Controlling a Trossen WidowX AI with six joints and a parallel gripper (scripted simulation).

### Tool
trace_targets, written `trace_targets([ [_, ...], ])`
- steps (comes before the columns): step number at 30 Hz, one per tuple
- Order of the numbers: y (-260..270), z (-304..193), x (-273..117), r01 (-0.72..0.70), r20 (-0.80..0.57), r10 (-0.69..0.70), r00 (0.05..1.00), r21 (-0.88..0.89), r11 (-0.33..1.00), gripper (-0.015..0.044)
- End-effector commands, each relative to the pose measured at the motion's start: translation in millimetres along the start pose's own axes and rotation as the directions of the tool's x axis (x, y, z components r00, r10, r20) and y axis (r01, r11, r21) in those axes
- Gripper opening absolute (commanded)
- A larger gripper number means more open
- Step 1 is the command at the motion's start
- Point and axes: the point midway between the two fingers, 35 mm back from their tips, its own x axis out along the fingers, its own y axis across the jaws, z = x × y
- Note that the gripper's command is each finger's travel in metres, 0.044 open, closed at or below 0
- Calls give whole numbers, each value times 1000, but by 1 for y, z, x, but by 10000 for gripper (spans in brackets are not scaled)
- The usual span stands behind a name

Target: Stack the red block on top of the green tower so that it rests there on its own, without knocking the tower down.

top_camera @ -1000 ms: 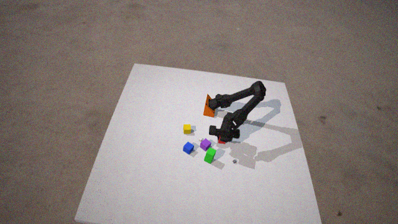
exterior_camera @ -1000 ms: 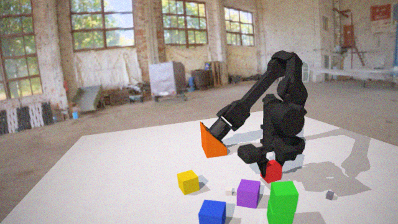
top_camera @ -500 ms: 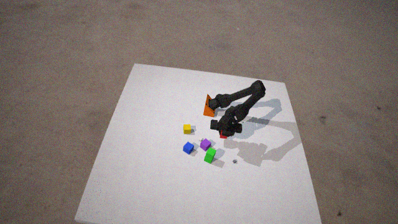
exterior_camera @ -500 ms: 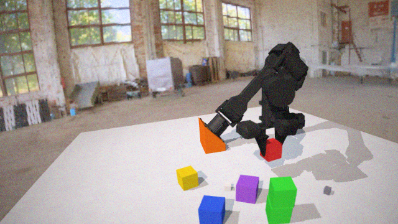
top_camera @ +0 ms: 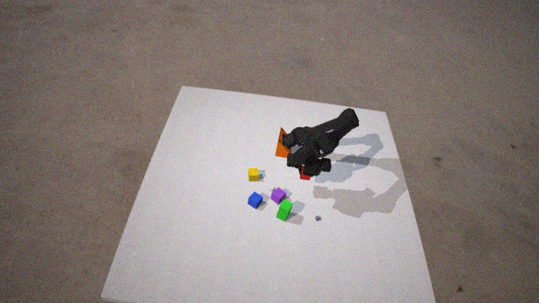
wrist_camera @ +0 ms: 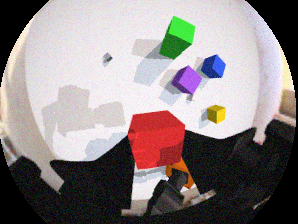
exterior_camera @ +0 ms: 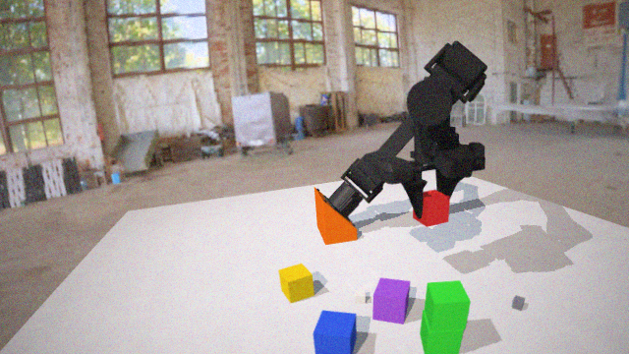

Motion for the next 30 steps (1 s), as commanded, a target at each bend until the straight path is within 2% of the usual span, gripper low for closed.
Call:
trace_targets([
  [1, 0, 0, -6, 2, -2, -2, 1000, -4, 1000, 0],
  [7, -1, 2, -6, 2, -2, -2, 1000, -4, 1000, 0],
  [30, -36, 88, -17, 4, 1, -4, 1000, -8, 1000, 0],
])
